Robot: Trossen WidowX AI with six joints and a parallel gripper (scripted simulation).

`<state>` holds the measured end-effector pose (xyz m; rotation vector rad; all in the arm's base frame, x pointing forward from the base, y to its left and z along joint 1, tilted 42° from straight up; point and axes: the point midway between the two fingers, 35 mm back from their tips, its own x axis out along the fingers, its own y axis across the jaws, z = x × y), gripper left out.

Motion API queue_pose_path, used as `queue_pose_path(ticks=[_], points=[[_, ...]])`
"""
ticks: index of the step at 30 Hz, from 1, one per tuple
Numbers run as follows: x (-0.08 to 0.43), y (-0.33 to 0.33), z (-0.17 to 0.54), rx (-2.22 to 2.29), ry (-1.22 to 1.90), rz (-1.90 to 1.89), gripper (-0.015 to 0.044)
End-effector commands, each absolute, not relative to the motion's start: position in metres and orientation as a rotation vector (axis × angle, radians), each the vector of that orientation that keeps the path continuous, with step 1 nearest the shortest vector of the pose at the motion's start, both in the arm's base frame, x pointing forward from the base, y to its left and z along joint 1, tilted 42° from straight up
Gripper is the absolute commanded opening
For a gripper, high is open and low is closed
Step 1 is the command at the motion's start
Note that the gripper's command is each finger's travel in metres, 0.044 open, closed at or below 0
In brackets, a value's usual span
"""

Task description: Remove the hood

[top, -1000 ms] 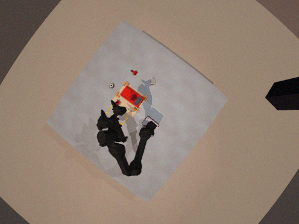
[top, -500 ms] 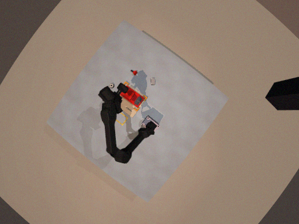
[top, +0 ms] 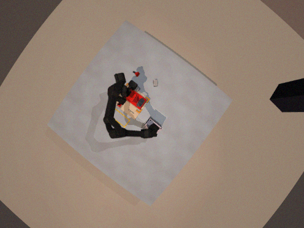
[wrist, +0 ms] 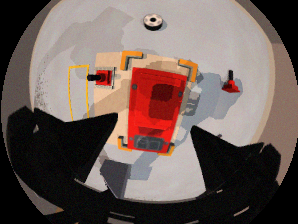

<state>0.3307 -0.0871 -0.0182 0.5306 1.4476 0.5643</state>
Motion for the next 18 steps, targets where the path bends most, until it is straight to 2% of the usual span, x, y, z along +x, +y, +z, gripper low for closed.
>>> queue_pose_path(ticks=[1, 18], points=[[0.339, -0.084, -0.02, 0.521, 1.454, 0.593, 0.044], [0.34, -0.076, -0.031, 0.521, 1.454, 0.593, 0.044]])
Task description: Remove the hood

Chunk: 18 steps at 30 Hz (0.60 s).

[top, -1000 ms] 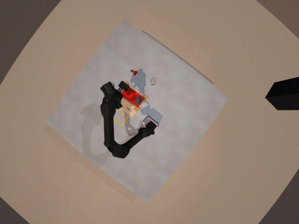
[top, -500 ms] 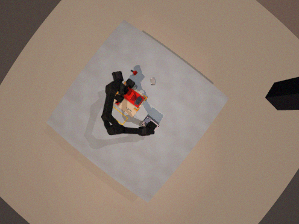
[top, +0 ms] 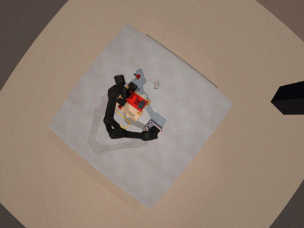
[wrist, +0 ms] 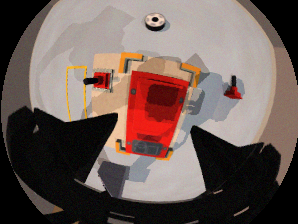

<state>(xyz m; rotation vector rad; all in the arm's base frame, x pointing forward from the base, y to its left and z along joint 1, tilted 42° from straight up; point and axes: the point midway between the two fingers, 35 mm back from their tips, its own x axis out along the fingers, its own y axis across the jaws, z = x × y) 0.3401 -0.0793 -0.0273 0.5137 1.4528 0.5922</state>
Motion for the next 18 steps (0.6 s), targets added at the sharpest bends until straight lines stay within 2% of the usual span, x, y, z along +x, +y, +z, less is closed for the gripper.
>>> queue_pose_path(ticks=[1, 18], points=[[0.34, -0.075, -0.031, 0.521, 1.454, 0.593, 0.044], [0.34, -0.065, -0.044, 0.521, 1.454, 0.594, 0.044]])
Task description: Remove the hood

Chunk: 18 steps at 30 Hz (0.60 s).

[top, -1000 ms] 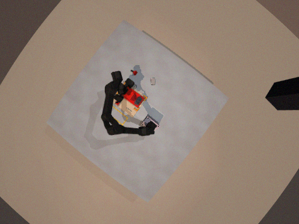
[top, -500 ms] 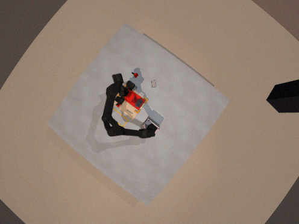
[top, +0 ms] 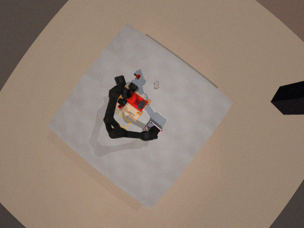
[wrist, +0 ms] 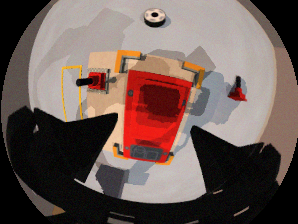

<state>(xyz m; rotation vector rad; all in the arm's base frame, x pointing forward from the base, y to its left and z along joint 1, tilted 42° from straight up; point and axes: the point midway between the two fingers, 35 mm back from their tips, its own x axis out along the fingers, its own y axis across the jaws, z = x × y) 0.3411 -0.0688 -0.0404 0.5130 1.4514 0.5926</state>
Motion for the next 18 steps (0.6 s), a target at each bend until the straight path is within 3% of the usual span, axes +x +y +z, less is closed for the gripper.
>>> queue_pose_path(ticks=[1, 18], points=[[0.34, -0.065, -0.045, 0.521, 1.454, 0.594, 0.044], [0.339, -0.055, -0.057, 0.522, 1.453, 0.595, 0.044]])
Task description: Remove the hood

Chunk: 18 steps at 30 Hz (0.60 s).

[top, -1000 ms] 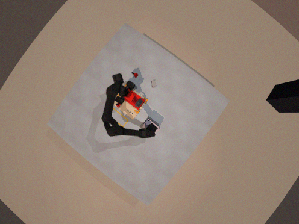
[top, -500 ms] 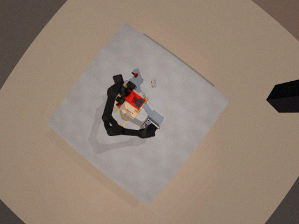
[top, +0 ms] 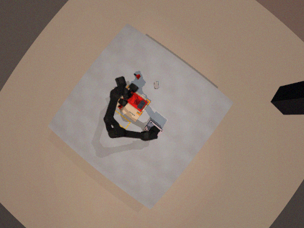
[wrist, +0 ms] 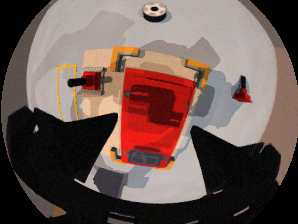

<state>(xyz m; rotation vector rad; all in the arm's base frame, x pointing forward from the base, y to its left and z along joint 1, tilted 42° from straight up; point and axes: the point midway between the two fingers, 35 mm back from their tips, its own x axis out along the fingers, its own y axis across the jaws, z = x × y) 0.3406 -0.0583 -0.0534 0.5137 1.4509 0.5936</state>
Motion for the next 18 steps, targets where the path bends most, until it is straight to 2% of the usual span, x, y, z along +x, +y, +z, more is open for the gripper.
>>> queue_pose_path(ticks=[1, 18], points=[[0.3388, -0.0542, -0.0575, 0.522, 1.453, 0.595, 0.044], [0.3386, -0.0488, -0.0636, 0.523, 1.453, 0.595, 0.044]])
